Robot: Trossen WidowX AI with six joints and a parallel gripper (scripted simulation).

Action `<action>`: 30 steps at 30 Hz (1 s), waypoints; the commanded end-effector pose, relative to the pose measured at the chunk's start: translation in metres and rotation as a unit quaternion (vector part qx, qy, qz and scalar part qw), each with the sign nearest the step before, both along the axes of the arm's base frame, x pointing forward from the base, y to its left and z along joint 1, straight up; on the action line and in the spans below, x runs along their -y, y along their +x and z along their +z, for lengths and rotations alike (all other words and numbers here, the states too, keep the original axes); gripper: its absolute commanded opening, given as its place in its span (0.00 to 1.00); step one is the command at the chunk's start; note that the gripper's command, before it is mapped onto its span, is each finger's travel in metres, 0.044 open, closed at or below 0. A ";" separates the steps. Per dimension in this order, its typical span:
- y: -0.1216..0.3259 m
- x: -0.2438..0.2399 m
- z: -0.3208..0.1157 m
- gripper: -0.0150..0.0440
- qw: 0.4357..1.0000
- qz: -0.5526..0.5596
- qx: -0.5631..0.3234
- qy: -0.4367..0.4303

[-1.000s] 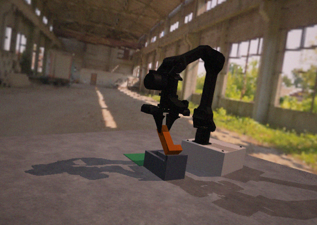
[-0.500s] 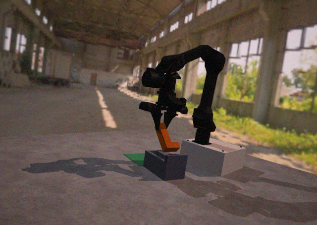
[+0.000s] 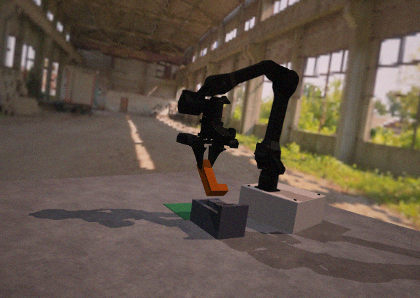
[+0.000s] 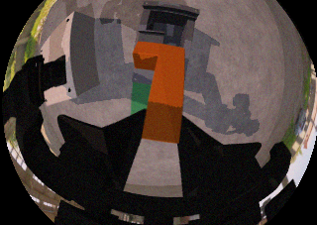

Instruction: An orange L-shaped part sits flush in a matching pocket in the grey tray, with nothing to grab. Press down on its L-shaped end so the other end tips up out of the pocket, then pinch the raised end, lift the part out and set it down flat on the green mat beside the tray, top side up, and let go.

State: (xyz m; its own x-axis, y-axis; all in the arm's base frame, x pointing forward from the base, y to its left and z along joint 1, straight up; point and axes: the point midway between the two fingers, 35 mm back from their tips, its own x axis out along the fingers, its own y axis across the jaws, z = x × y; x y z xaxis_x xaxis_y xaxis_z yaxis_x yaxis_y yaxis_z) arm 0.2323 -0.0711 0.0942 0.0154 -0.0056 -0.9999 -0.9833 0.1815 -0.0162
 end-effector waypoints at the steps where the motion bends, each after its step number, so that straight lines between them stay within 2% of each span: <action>1: -0.004 0.013 -0.001 0.25 1.000 0.001 0.000 0.001; 22: -0.029 0.091 0.000 0.25 1.000 0.001 -0.001 -0.002; 30: -0.030 0.094 -0.004 0.25 1.000 0.001 -0.001 -0.002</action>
State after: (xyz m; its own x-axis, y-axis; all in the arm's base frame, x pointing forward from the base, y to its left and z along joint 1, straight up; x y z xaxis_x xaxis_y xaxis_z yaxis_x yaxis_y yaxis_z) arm 0.2033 -0.1630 0.0932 0.0162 -0.0109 -0.9998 -0.9829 0.1832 -0.0179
